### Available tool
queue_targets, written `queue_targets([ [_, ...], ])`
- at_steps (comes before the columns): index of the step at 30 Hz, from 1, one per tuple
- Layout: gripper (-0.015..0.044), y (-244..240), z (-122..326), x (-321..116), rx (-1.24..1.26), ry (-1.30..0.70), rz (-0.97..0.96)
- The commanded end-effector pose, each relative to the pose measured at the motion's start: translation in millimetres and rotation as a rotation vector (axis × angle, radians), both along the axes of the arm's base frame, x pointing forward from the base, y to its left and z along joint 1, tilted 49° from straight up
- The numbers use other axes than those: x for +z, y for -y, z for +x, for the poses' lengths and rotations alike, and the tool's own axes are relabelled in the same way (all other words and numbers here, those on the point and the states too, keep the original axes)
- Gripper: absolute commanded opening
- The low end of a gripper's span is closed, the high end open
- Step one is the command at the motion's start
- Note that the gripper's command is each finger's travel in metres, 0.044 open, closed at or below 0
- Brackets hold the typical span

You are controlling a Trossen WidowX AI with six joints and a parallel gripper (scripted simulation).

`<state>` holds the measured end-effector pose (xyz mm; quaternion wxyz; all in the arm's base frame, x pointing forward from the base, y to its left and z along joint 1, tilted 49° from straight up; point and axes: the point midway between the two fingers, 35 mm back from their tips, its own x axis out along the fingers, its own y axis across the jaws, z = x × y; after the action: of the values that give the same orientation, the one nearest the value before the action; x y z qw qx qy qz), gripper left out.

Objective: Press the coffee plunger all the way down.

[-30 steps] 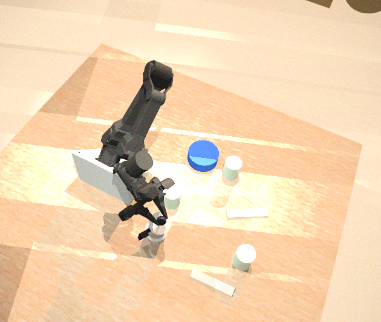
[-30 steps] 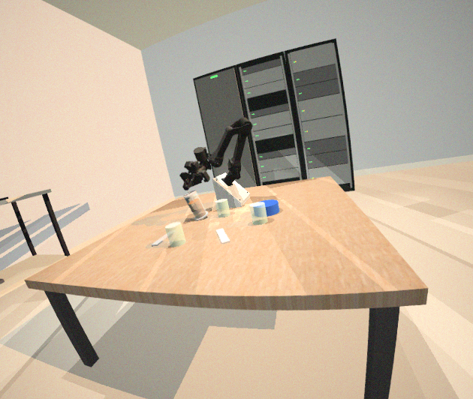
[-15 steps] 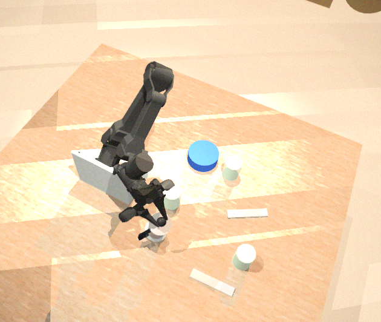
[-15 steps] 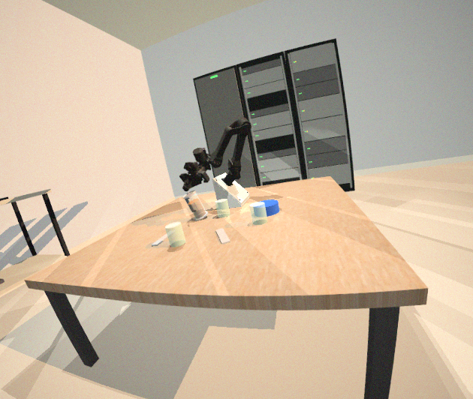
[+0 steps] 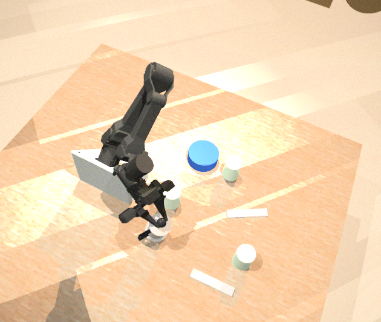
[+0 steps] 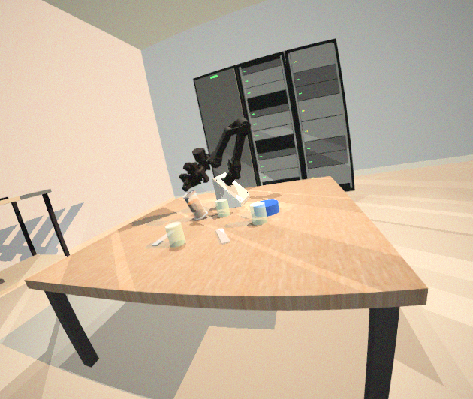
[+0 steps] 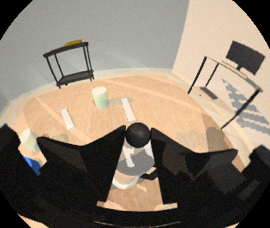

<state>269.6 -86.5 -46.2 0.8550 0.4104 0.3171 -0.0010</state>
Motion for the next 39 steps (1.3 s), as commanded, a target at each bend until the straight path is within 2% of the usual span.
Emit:
queue_targets([
  [1, 0.0121, -2.6, -0.4, -2.4, 0.005, -0.008, 0.01],
  [10, 0.0121, 0.1, 0.1, -0.1, 0.0, 0.0, 0.0],
  [22, 0.0436, 0.1, 0.1, -0.1, 0.0, 0.0, 0.0],
  [33, 0.044, 21.3, -2.0, 14.0, -0.025, 0.004, -0.023],
  [39, 0.044, 40.6, -24.3, 52.6, -0.005, -0.019, -0.006],
])
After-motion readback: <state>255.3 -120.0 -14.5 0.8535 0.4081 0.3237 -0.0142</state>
